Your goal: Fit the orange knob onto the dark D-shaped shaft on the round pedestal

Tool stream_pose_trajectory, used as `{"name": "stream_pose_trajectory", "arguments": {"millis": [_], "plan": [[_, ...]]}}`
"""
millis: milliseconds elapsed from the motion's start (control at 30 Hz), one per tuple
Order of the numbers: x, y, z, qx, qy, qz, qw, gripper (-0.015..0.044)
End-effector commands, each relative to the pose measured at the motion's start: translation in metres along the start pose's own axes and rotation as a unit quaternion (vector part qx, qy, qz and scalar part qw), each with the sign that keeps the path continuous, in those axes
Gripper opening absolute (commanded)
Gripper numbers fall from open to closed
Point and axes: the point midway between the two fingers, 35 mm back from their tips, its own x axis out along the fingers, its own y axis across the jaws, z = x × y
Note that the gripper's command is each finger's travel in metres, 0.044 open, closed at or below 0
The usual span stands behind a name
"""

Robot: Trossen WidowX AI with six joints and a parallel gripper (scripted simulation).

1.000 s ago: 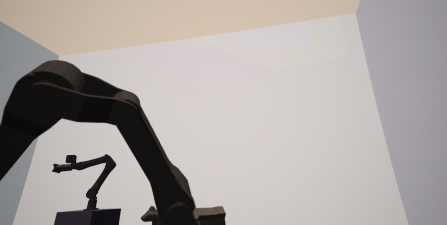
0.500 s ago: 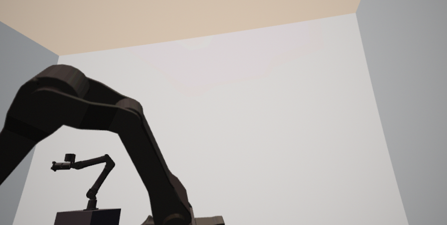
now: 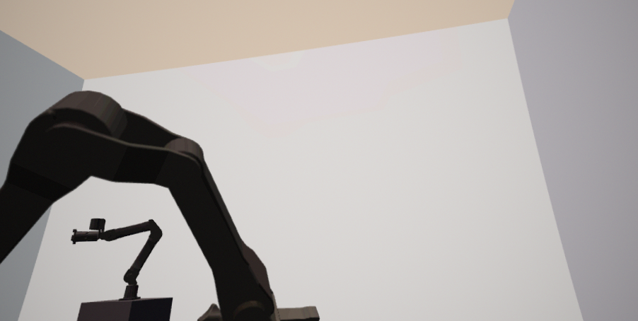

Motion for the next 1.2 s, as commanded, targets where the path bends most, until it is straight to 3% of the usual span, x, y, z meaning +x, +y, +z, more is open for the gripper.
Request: {"name": "stream_pose_trajectory", "arguments": {"millis": [0,500,1167], "plan": [[-0.025,0.005,0.007,0.004,-0.006,0.008,1.0,0.0],[-0.134,0.001,0.001,0.004,-0.005,0.007,1.0,0.0],[-0.126,-0.032,0.023,0.001,-0.006,0.016,1.0,0.0]]}}
